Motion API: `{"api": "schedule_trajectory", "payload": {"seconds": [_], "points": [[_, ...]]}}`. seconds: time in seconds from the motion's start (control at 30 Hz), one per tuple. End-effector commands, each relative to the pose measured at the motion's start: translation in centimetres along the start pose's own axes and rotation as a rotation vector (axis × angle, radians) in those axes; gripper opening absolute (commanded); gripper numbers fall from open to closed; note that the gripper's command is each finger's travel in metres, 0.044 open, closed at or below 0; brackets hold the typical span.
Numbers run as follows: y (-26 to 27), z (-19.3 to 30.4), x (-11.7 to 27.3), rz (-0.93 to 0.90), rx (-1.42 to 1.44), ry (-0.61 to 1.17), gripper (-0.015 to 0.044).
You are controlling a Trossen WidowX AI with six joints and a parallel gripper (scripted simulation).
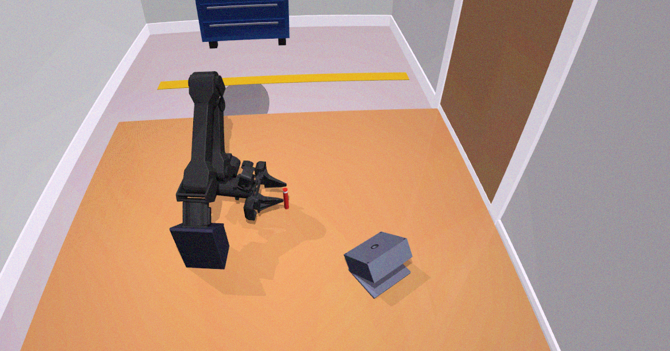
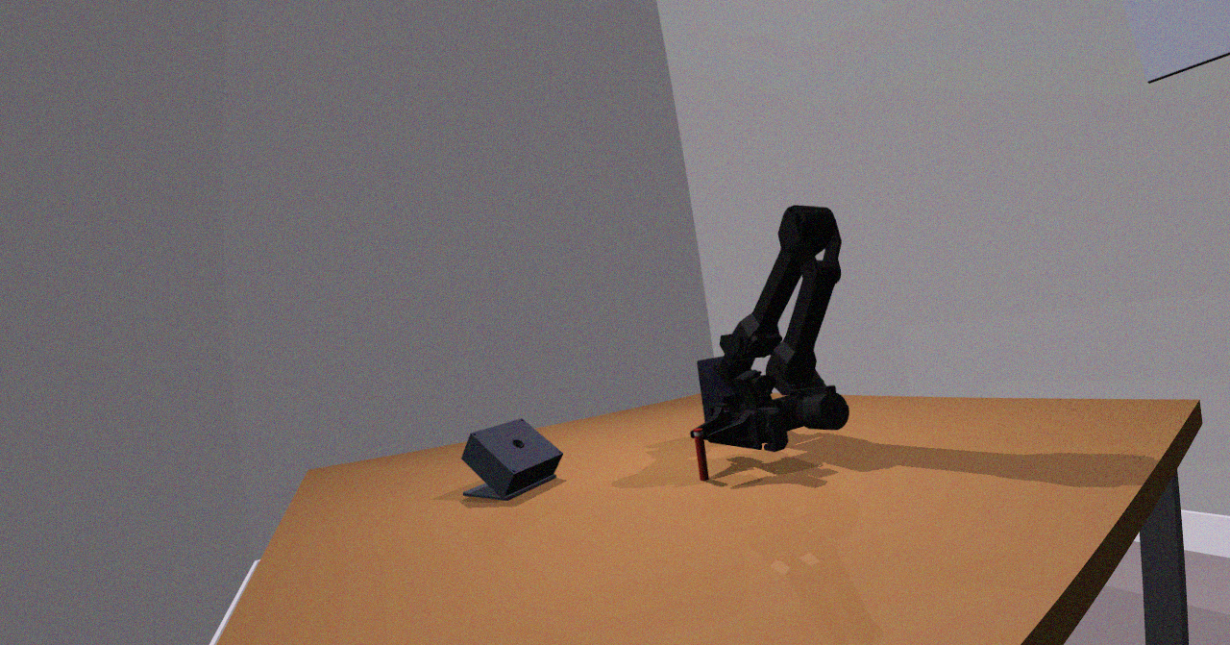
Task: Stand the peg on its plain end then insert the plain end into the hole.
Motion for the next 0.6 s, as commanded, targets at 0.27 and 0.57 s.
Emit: {"api": "schedule_trajectory", "payload": {"seconds": [0.27,0.57], "points": [[0.0,0.0,0.0,0.0,0.001,0.0,0.044],[2.0,-4.3,-0.3,0.011,-0.003,0.007,0.044]]}}
Point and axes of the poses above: the point midway between the two fingers, 35 mm back from their tips, its own x axis back along the fingers, its own y axis across the jaws, z = x × y, the point moved 9 cm from there along x, back along the fingers, and after that the axes turned 4 degrees about x, right-handed, at the moved point
